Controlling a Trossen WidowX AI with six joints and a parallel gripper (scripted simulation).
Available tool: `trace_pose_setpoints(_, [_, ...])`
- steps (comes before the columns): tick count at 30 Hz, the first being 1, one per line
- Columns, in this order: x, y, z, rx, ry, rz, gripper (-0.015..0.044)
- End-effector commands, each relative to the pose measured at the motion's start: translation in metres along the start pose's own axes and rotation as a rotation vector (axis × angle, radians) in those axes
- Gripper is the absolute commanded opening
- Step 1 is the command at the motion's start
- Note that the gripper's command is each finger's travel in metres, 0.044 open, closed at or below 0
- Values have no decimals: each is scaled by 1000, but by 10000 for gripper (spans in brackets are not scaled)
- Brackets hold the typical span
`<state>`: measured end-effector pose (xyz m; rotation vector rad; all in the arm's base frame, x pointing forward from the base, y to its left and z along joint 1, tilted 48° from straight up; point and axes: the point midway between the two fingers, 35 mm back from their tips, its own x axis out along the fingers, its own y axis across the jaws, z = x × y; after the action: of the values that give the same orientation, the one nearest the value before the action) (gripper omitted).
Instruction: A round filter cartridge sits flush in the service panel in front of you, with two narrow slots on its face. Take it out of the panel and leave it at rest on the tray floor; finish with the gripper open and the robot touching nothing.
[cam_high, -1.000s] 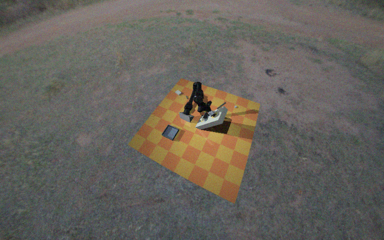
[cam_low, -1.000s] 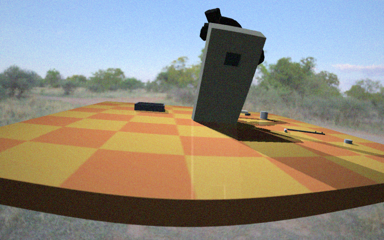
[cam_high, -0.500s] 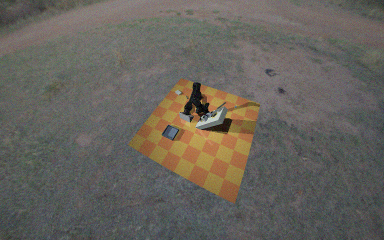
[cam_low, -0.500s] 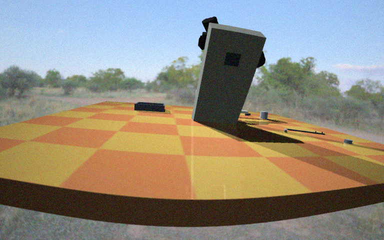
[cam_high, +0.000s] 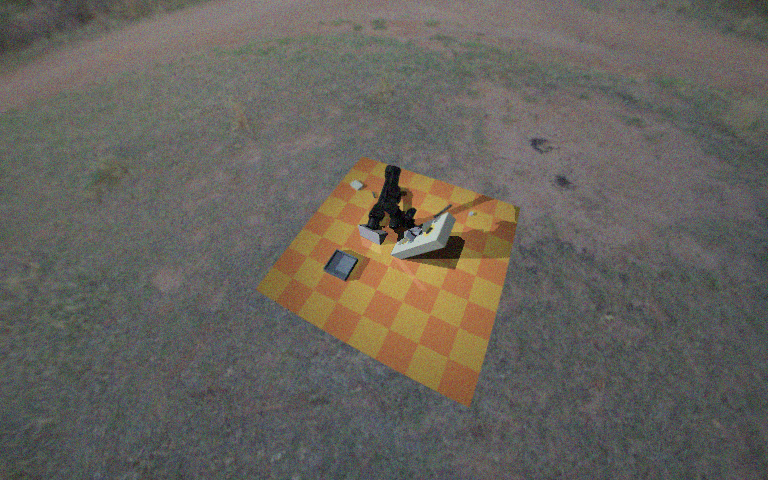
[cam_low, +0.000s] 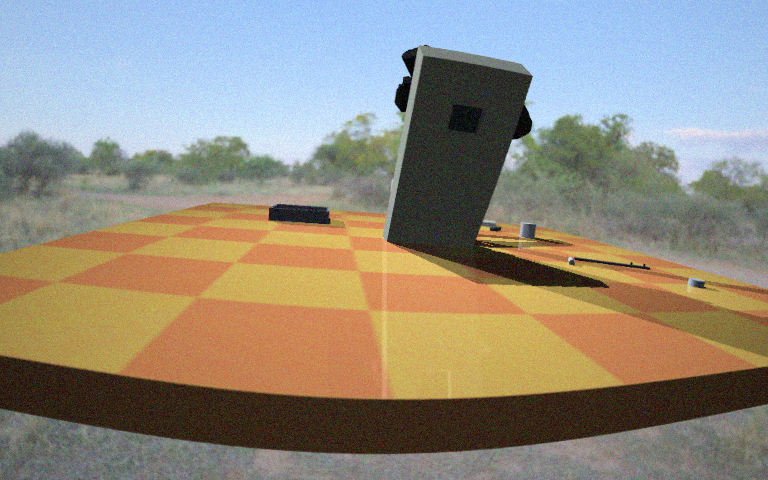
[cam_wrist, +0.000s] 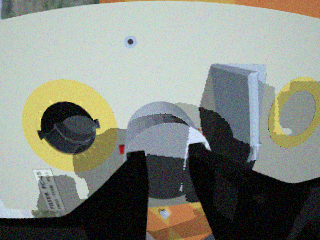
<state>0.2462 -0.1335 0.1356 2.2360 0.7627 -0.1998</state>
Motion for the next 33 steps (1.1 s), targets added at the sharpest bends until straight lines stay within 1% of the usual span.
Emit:
trace_pose_setpoints(1, [0,1,0,-3,-1,1,116])
trace_pose_setpoints(10, [-1,-4,-1,-15,1,12,116])
trace_pose_setpoints(17, [-10,64,2,-17,1,14,116])
trace_pose_setpoints(21, [-10,71,2,-17,1,14,116])
trace_pose_setpoints(23, [-14,76,2,-18,0,14,169])
trace_pose_setpoints(30, [-49,121,5,-31,-7,16,352])
trace_pose_setpoints(33, [-58,129,5,-34,-7,17,431])
